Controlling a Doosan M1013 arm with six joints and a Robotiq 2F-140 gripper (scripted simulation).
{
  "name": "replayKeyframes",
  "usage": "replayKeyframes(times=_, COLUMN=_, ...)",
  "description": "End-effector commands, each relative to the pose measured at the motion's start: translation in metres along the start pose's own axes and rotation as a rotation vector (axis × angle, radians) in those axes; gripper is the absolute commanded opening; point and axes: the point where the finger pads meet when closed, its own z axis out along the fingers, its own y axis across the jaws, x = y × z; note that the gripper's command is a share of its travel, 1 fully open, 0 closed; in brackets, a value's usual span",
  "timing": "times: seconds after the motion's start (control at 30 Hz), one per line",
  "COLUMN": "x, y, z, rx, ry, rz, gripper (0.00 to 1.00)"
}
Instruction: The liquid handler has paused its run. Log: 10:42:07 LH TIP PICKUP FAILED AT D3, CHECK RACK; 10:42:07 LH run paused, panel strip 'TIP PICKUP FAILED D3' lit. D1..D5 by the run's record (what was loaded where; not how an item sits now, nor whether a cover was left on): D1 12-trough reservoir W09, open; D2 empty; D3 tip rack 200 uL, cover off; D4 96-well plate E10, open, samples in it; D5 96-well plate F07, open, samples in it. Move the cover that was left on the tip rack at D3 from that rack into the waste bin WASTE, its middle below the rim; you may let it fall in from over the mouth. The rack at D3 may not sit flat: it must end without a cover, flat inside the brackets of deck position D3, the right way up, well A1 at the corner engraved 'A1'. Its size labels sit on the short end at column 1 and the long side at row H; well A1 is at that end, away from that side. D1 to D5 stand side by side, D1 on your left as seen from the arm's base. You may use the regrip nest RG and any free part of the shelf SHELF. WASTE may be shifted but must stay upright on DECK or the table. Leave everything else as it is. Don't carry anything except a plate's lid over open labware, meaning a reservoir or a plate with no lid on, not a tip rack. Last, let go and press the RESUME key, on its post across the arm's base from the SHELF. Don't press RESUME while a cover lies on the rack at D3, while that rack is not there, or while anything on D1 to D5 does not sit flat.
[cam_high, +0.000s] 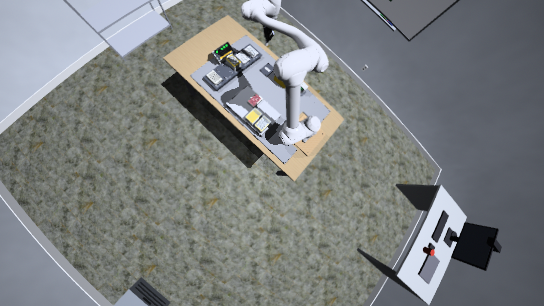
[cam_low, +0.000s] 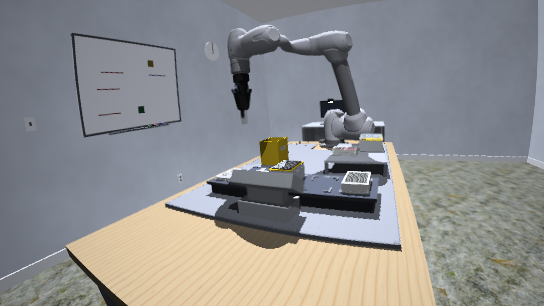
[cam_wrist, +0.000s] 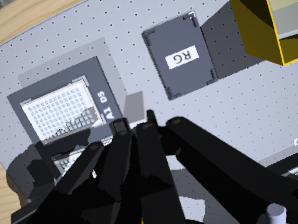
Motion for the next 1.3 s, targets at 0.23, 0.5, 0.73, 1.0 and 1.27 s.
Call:
replayKeyframes(times=0.23, x=-0.034, y=0.000, z=0.000, rx=-0.002, ry=-0.001, rz=-0.005, gripper=0.00)
replayKeyframes(times=0.5, x=-0.034, y=0.000, z=0.000, rx=-0.002, ry=-0.001, rz=-0.005, gripper=0.00)
replayKeyframes(times=0.73, x=-0.034, y=0.000, z=0.000, rx=-0.002, ry=-0.001, rz=-0.005, gripper=0.00)
replayKeyframes(times=1.0, x=-0.034, y=0.000, z=0.000, rx=-0.002, ry=-0.001, rz=-0.005, gripper=0.00)
replayKeyframes(times=1.27, x=-0.034, y=0.000, z=0.000, rx=-0.002, ry=-0.001, rz=-0.005, gripper=0.00)
